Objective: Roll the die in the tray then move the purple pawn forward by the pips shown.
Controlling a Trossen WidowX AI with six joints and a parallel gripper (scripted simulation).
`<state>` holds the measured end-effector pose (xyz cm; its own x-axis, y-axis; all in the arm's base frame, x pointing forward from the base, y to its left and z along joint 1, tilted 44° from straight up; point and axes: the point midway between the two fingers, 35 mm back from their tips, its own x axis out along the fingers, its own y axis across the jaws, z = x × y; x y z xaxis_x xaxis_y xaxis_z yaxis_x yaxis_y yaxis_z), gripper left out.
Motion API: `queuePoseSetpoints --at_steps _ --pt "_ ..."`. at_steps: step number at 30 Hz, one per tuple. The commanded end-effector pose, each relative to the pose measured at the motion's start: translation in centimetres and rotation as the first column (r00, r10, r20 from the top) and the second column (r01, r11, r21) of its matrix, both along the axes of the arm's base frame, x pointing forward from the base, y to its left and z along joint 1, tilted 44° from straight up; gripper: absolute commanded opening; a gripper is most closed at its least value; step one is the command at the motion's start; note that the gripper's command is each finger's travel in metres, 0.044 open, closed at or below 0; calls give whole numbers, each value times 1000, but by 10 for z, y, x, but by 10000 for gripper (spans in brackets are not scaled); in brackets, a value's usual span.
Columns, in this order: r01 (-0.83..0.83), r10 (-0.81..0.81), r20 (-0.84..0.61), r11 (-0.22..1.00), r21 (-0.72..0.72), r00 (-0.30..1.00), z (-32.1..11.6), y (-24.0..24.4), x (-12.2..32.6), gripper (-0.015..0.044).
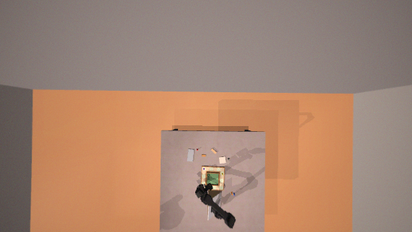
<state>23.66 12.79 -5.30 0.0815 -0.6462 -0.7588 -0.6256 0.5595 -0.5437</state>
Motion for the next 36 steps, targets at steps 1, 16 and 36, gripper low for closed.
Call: queuePoseSetpoints --at_steps 1,16,36 --pt "-87 86 -64 996 -9 994 7 -9 6 0" --pt "-379 360 -320 926 2 877 26 -45 23 0" --pt "-660 582 -596 742 113 553 50 -92 35 0"
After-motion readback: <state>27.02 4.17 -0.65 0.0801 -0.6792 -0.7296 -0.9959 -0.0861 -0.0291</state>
